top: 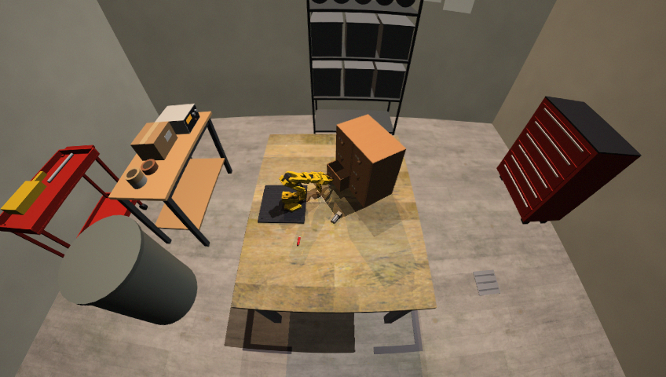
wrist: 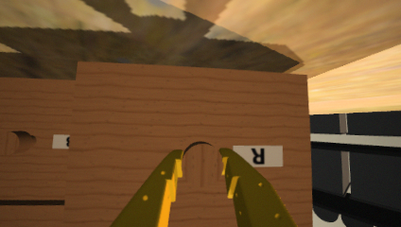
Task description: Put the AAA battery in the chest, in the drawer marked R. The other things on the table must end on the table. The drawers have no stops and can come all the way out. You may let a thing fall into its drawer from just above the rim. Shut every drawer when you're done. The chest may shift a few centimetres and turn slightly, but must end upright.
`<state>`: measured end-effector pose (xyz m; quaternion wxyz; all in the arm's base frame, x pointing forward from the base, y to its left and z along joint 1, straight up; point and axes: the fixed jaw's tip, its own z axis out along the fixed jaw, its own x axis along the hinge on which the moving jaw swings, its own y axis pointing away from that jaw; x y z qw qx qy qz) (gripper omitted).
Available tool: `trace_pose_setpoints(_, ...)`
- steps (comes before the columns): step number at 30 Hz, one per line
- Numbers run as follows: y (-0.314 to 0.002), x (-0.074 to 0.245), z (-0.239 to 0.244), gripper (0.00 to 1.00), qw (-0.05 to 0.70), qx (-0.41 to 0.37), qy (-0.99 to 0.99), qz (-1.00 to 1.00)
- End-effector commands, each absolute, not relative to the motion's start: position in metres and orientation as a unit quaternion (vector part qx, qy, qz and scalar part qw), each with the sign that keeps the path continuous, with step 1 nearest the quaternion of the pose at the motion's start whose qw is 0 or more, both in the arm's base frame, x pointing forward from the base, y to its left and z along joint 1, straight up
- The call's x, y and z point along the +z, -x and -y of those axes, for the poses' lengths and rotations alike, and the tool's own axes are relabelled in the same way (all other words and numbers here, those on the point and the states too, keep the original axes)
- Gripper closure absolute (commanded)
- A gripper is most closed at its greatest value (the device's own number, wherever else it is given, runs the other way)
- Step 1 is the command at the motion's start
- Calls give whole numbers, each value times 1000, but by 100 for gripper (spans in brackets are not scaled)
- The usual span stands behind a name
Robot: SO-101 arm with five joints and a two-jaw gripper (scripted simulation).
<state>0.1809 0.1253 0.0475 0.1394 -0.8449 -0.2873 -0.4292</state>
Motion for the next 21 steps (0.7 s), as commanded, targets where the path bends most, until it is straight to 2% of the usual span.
trace_pose_setpoints(1,-177,49,-124,100,143,-431,844,286)
trace_pose_setpoints(21,-172,49,-121,100,144,-431,844,287)
